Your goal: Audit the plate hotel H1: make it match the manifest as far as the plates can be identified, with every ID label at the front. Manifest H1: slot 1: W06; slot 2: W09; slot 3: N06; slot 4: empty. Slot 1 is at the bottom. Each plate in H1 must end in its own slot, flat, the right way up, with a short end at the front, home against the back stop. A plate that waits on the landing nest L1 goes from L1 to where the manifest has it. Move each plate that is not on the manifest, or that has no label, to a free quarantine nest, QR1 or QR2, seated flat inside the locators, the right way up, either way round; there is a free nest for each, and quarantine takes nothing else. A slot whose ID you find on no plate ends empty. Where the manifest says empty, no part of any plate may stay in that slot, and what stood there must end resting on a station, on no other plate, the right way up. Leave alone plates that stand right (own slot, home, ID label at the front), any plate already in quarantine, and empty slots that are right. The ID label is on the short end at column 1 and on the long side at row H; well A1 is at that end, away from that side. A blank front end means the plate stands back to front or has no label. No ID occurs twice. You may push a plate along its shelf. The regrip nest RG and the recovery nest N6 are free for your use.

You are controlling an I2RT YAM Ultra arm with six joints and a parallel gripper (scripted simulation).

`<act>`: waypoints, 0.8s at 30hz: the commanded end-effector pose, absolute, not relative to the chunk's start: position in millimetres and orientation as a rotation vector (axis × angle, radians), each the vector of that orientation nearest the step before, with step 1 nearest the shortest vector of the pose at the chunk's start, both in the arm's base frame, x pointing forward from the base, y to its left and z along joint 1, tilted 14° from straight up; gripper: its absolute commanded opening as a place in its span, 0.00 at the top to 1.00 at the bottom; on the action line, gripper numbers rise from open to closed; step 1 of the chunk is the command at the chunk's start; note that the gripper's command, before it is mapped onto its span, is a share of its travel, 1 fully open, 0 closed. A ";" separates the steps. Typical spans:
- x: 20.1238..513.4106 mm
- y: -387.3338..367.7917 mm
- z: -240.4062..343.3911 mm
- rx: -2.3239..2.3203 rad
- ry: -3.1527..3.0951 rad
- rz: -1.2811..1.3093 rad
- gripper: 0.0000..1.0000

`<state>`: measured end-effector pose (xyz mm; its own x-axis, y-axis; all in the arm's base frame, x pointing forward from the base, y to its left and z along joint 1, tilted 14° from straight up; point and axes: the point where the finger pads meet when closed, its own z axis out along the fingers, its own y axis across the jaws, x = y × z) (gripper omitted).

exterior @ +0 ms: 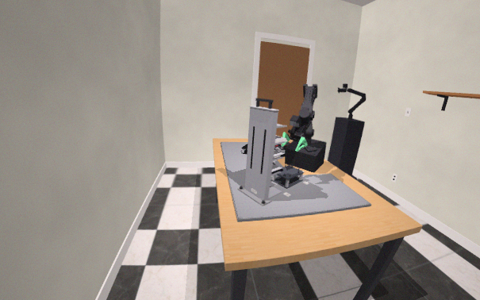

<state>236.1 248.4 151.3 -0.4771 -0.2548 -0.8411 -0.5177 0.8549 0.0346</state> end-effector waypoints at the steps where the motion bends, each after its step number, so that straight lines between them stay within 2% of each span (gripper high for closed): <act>1: 239.6 248.4 144.9 -0.555 2.081 0.355 0.00; 4: 247.8 257.5 161.9 -0.538 2.048 0.383 0.00; 24: 271.7 271.3 162.2 -0.538 2.046 0.382 0.00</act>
